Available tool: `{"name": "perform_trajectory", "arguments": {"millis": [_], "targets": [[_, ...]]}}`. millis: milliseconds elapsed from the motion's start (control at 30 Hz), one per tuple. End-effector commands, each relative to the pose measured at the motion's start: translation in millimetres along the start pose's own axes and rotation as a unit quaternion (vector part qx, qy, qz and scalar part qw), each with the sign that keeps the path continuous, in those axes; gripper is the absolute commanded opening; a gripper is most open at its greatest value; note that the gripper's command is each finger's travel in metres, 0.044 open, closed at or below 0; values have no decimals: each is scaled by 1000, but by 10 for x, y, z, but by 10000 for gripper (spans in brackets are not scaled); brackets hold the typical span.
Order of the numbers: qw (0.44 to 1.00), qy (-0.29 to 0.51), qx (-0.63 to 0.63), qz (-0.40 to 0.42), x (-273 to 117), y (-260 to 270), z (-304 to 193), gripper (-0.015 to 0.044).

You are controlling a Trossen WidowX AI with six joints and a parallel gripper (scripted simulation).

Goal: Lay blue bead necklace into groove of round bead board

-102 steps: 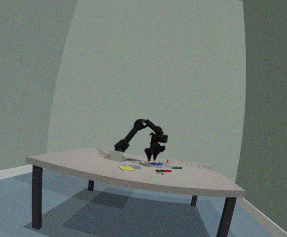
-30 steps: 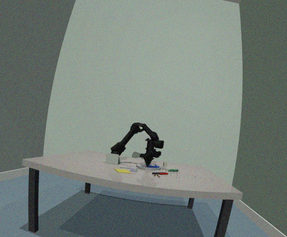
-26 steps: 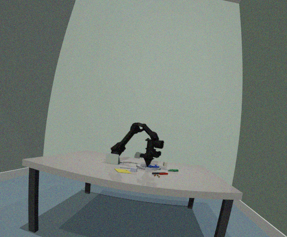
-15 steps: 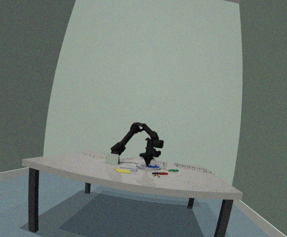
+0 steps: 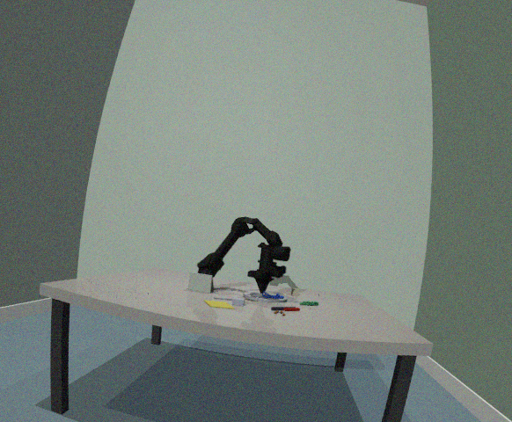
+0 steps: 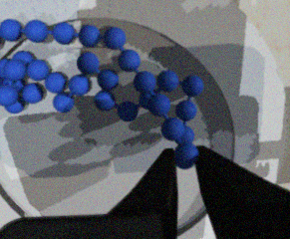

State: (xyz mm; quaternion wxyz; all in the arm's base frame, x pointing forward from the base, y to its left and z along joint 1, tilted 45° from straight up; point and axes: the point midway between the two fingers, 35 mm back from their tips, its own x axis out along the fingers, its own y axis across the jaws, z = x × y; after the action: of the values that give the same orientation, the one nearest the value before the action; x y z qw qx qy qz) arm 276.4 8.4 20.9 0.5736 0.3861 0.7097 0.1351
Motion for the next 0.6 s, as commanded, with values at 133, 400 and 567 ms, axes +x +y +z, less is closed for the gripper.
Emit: {"name": "perform_trajectory", "arguments": {"millis": [133,400,567], "targets": [[1000,3,0,-3,50,-20,-21,0],[1000,3,0,-3,117,-20,-22,0],[1000,-1,-4,-3,92,-15,-1,105]]}}
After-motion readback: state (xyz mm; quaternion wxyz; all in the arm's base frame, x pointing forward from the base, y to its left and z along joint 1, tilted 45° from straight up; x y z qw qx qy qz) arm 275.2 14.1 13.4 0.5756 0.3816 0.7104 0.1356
